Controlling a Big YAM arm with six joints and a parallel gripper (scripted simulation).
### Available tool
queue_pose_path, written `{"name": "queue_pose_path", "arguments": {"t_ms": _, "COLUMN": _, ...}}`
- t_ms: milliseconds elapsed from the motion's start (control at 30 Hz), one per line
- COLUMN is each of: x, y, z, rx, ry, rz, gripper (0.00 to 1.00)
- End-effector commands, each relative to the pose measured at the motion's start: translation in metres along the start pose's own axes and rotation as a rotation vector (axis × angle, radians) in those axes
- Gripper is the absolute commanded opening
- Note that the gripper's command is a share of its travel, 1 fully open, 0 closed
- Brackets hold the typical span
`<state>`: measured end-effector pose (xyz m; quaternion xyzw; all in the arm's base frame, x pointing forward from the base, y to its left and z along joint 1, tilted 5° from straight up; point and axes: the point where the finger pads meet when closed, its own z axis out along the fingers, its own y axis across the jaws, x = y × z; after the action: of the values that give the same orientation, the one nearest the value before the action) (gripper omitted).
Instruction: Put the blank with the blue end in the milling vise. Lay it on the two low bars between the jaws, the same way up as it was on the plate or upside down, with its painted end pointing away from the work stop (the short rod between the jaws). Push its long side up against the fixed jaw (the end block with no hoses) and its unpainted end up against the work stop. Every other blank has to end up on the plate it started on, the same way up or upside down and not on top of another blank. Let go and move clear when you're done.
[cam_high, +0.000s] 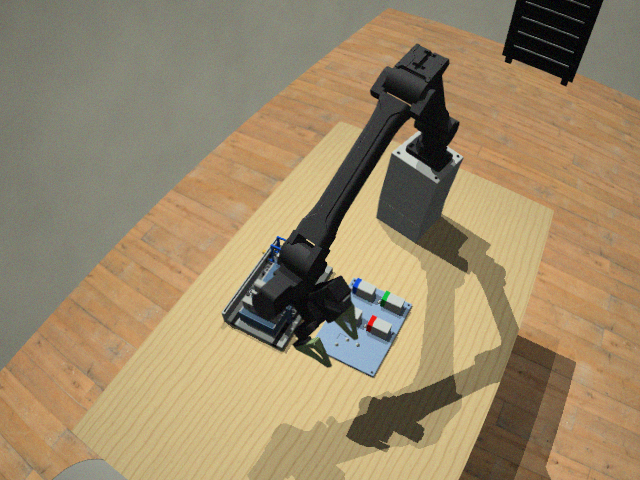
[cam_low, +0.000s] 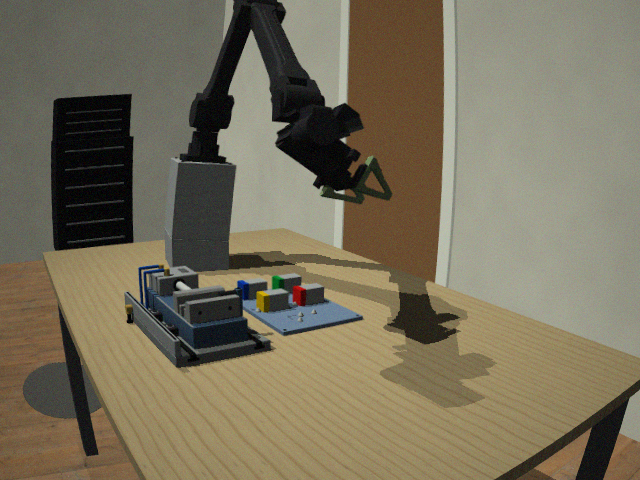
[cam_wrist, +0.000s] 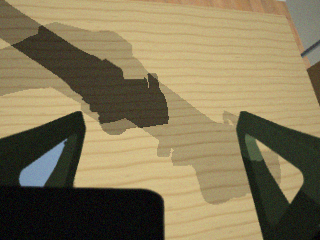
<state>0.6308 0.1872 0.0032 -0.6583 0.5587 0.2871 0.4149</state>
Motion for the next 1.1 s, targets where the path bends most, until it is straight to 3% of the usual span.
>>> {"name": "queue_pose_path", "arguments": {"t_ms": 0, "x": -0.043, "y": 0.028, "z": -0.009, "rx": -0.038, "ry": 0.107, "rz": -0.025, "gripper": 1.0}}
{"name": "queue_pose_path", "arguments": {"t_ms": 67, "x": -0.047, "y": 0.062, "z": -0.02, "rx": -0.076, "ry": 0.264, "rz": -0.016, "gripper": 1.0}}
{"name": "queue_pose_path", "arguments": {"t_ms": 100, "x": -0.049, "y": 0.063, "z": -0.021, "rx": -0.074, "ry": 0.264, "rz": -0.004, "gripper": 1.0}}
{"name": "queue_pose_path", "arguments": {"t_ms": 167, "x": -0.053, "y": 0.105, "z": -0.039, "rx": -0.122, "ry": 0.437, "rz": -0.014, "gripper": 1.0}}
{"name": "queue_pose_path", "arguments": {"t_ms": 200, "x": -0.053, "y": 0.105, "z": -0.039, "rx": -0.12, "ry": 0.437, "rz": -0.001, "gripper": 1.0}}
{"name": "queue_pose_path", "arguments": {"t_ms": 233, "x": -0.054, "y": 0.128, "z": -0.05, "rx": -0.146, "ry": 0.523, "rz": -0.012, "gripper": 1.0}}
{"name": "queue_pose_path", "arguments": {"t_ms": 300, "x": -0.054, "y": 0.128, "z": -0.05, "rx": -0.146, "ry": 0.523, "rz": -0.012, "gripper": 1.0}}
{"name": "queue_pose_path", "arguments": {"t_ms": 367, "x": -0.054, "y": 0.169, "z": -0.073, "rx": -0.193, "ry": 0.681, "rz": -0.021, "gripper": 1.0}}
{"name": "queue_pose_path", "arguments": {"t_ms": 400, "x": -0.054, "y": 0.169, "z": -0.073, "rx": -0.192, "ry": 0.681, "rz": -0.018, "gripper": 1.0}}
{"name": "queue_pose_path", "arguments": {"t_ms": 433, "x": -0.054, "y": 0.187, "z": -0.084, "rx": -0.215, "ry": 0.748, "rz": -0.032, "gripper": 1.0}}
{"name": "queue_pose_path", "arguments": {"t_ms": 467, "x": -0.054, "y": 0.187, "z": -0.085, "rx": -0.213, "ry": 0.749, "rz": -0.026, "gripper": 1.0}}
{"name": "queue_pose_path", "arguments": {"t_ms": 567, "x": -0.054, "y": 0.224, "z": -0.109, "rx": -0.259, "ry": 0.886, "rz": -0.049, "gripper": 1.0}}
{"name": "queue_pose_path", "arguments": {"t_ms": 667, "x": -0.053, "y": 0.235, "z": -0.117, "rx": -0.271, "ry": 0.929, "rz": -0.052, "gripper": 1.0}}
{"name": "queue_pose_path", "arguments": {"t_ms": 767, "x": -0.038, "y": 0.234, "z": -0.116, "rx": -0.27, "ry": 0.932, "rz": -0.029, "gripper": 1.0}}
{"name": "queue_pose_path", "arguments": {"t_ms": 1067, "x": -0.041, "y": 0.237, "z": -0.115, "rx": -0.287, "ry": 0.931, "rz": -0.029, "gripper": 1.0}}
